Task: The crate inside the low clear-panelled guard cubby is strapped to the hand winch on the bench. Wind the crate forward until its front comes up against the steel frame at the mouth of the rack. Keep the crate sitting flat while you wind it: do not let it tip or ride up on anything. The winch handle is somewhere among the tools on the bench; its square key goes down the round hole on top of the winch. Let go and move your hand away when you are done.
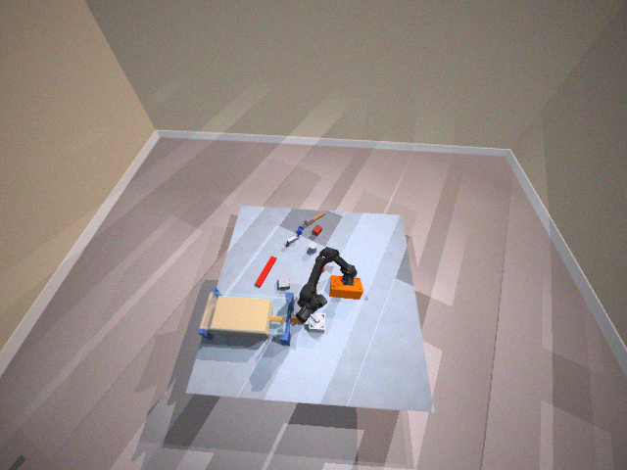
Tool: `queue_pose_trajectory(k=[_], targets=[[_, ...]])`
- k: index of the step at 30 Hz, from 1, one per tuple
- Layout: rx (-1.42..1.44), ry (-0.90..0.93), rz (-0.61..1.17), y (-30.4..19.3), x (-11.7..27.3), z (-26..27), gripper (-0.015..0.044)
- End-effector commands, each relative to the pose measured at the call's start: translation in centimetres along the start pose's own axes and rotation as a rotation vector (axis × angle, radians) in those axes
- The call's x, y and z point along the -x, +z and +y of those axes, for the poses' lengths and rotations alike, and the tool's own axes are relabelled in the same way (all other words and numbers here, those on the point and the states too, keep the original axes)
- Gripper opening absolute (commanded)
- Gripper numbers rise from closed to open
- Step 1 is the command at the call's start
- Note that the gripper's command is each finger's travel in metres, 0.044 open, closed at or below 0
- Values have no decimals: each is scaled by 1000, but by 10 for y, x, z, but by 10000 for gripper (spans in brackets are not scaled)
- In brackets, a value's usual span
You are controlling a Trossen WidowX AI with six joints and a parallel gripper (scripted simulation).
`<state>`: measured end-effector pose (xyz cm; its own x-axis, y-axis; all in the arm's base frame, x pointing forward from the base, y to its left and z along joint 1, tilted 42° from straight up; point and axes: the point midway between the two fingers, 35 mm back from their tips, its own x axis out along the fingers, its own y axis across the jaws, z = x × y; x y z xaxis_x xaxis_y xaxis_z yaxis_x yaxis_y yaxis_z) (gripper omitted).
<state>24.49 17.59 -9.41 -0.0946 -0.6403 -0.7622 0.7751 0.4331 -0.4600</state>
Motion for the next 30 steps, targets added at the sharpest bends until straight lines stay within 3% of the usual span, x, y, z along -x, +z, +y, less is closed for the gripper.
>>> queue_pose_trajectory(k=[1,11,24,30], targets=[[5,0,-5,0,-5,0,440],[5,0,-5,1,-18,0,440],[-1,3,0,0,-13,1,99],[-1,3,0,0,-13,1,59]])
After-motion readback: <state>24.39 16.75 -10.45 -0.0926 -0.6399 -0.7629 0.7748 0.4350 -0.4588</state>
